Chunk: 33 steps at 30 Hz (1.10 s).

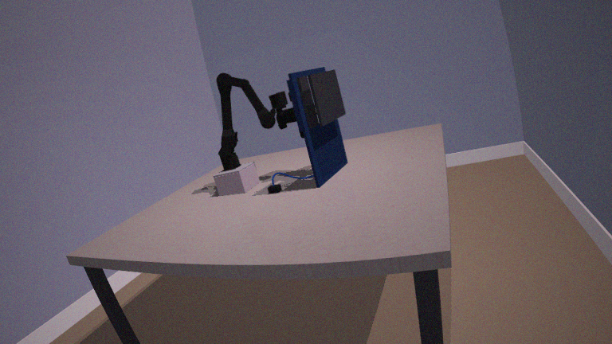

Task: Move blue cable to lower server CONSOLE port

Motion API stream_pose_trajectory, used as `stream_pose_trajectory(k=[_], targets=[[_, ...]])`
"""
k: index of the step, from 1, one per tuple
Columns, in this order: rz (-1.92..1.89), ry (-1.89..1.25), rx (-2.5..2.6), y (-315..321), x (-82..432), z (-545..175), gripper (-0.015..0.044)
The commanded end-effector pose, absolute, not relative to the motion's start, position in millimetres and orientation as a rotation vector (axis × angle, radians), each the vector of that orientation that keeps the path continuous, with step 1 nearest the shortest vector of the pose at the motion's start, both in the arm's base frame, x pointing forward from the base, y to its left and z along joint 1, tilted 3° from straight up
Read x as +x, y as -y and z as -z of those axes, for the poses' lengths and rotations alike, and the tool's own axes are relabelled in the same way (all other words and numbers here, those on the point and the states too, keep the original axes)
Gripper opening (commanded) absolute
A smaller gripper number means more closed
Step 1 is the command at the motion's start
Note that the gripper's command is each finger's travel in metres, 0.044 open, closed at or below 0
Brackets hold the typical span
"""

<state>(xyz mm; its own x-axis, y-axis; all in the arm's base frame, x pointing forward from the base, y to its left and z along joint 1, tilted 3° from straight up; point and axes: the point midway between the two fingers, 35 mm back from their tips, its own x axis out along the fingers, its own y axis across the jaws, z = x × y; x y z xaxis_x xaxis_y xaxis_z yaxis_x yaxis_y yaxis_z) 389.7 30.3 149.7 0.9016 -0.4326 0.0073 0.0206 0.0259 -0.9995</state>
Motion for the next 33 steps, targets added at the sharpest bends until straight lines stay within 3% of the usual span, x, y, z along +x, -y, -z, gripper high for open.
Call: stream_pose_trajectory(k=[1, 33], targets=[[0.359, -0.333, -1.515, -30.7, 391.4, -150.5, 0.0000], [0.361, -0.331, -1.515, -29.3, 400.1, -150.3, 0.0000]])
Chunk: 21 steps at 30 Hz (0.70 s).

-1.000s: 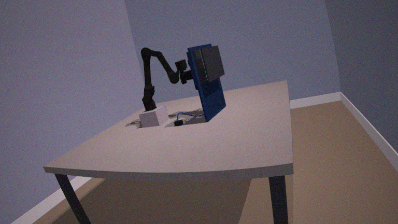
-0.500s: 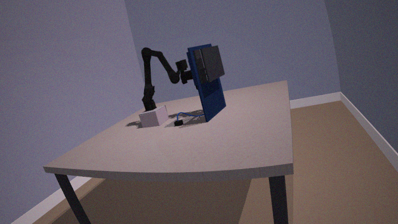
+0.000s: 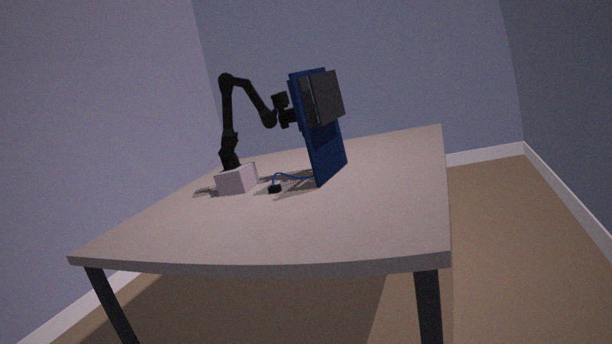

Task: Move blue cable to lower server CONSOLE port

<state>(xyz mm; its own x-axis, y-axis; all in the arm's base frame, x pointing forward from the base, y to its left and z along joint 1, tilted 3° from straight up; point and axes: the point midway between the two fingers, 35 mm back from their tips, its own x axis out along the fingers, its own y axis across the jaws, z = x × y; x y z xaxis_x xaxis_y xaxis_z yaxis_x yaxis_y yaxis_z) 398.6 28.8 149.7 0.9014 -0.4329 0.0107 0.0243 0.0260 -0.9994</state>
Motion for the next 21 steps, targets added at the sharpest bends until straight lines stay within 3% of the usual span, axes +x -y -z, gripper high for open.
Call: stream_pose_trajectory(k=[1, 21], targets=[[0.361, -0.331, -1.515, -29.2, 400.3, -150.3, 0.0000], [0.363, -0.329, -1.515, -28.4, 405.7, -150.0, 0.0000]])
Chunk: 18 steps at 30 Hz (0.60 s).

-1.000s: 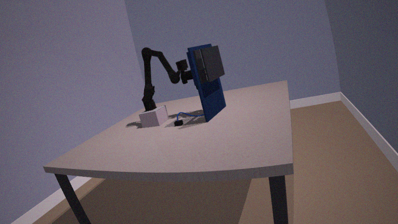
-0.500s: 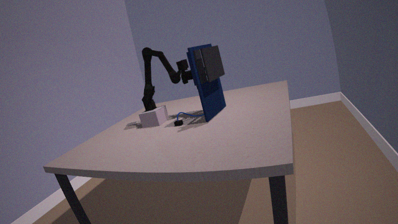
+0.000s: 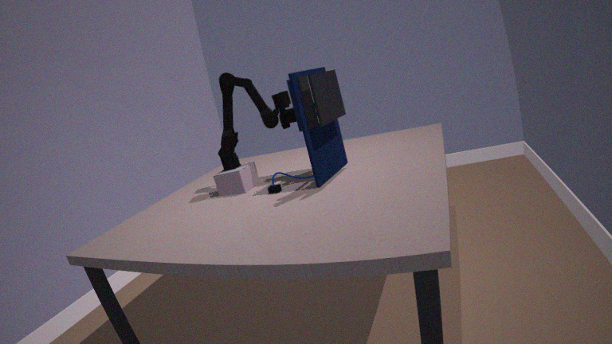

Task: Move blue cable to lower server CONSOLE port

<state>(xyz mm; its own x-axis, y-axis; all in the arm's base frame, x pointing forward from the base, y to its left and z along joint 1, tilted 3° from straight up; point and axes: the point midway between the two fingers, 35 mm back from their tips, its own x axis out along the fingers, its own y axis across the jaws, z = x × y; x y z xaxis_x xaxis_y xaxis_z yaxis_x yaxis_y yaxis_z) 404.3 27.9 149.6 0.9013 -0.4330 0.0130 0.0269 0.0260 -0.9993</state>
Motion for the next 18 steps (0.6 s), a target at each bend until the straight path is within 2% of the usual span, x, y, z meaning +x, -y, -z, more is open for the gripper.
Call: stream_pose_trajectory(k=[1, 18], targets=[[0.363, -0.329, -1.515, -28.3, 406.0, -150.0, 0.0000], [0.364, -0.328, -1.515, -27.6, 410.5, -149.8, 0.0000]])
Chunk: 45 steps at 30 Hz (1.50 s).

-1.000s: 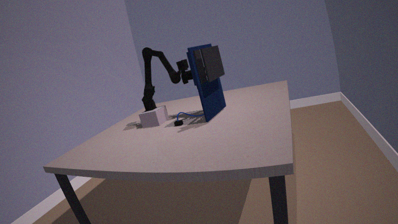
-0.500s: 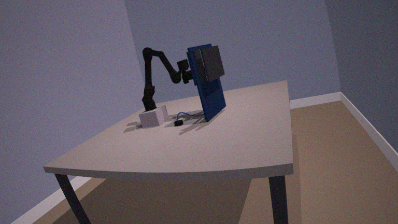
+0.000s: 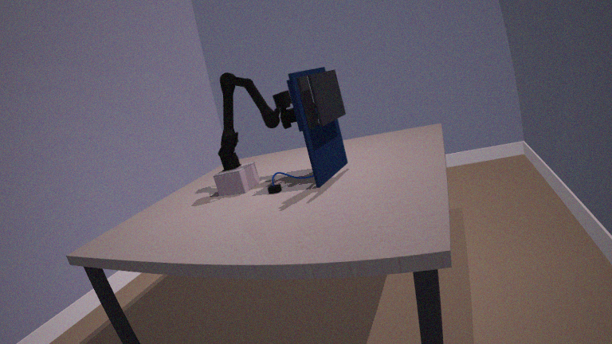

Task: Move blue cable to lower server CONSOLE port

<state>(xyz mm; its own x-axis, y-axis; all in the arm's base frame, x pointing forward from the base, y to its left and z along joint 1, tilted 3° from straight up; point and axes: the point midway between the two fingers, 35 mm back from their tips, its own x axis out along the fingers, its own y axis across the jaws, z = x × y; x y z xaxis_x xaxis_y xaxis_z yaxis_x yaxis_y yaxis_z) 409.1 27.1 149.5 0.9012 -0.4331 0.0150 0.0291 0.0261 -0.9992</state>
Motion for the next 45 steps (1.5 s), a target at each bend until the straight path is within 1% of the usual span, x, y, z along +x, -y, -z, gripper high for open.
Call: stream_pose_trajectory(k=[1, 22, 39, 45], targets=[[0.364, -0.328, -1.515, -27.5, 410.8, -149.8, 0.0000], [0.365, -0.328, -1.515, -26.9, 414.8, -149.8, 0.0000], [0.368, -0.332, -1.511, -26.9, 410.8, -149.0, 0.0440], [0.369, -0.333, -1.510, -27.1, 407.0, -154.5, 0.0440]])
